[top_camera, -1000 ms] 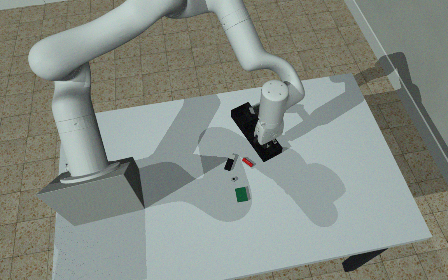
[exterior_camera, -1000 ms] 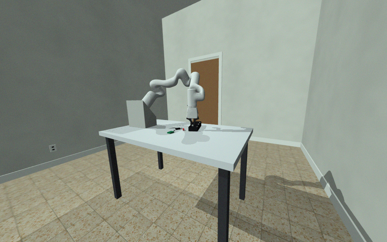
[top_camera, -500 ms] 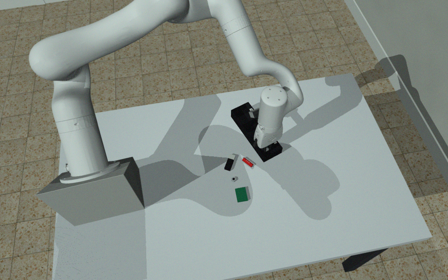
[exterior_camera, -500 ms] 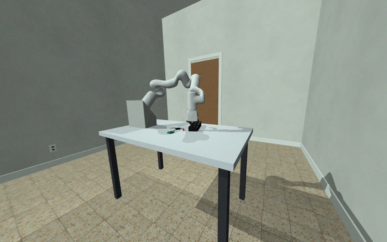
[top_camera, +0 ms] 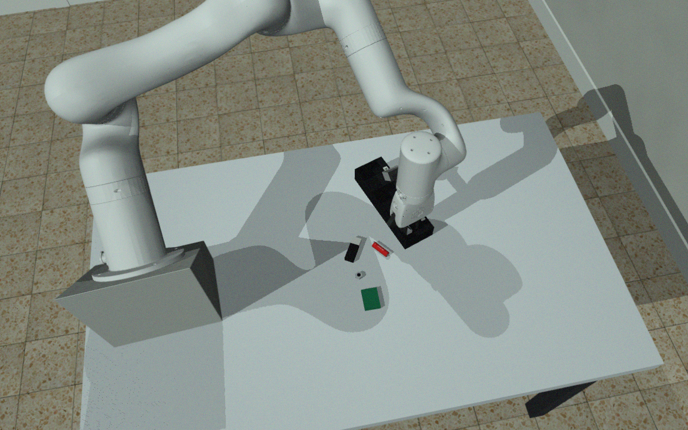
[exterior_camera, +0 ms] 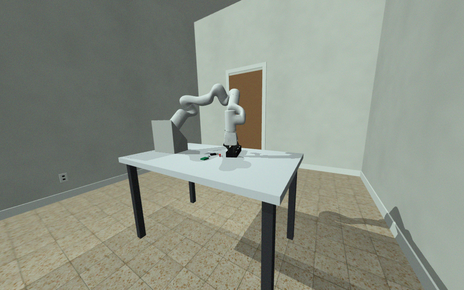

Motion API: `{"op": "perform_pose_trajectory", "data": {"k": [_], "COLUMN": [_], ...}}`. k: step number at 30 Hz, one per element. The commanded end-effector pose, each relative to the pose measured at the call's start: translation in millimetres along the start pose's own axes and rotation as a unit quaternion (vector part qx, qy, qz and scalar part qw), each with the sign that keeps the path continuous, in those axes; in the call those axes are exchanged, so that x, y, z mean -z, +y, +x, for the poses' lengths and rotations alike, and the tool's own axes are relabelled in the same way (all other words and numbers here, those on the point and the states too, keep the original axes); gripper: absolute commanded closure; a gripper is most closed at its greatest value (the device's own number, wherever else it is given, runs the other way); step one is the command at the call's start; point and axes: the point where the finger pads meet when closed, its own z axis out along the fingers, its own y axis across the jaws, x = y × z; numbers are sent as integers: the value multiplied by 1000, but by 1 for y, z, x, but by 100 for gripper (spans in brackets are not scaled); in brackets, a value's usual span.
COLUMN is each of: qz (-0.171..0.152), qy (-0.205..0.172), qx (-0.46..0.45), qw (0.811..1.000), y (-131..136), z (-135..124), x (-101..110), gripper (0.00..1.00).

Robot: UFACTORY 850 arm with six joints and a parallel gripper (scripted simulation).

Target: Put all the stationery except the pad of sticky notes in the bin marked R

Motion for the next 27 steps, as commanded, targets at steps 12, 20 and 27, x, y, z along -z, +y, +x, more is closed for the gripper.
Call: {"op": "perform_pose_trajectory", "data": {"k": [12,20,27], "qz": [-1,-1,-1], "qy": [0,0,0], "qx": [0,0,0], "qw": [1000,1000,1000], "y": [1,1,1], "z": [0,0,0], "x": [1,7,17], "gripper": [71,71,71]}}
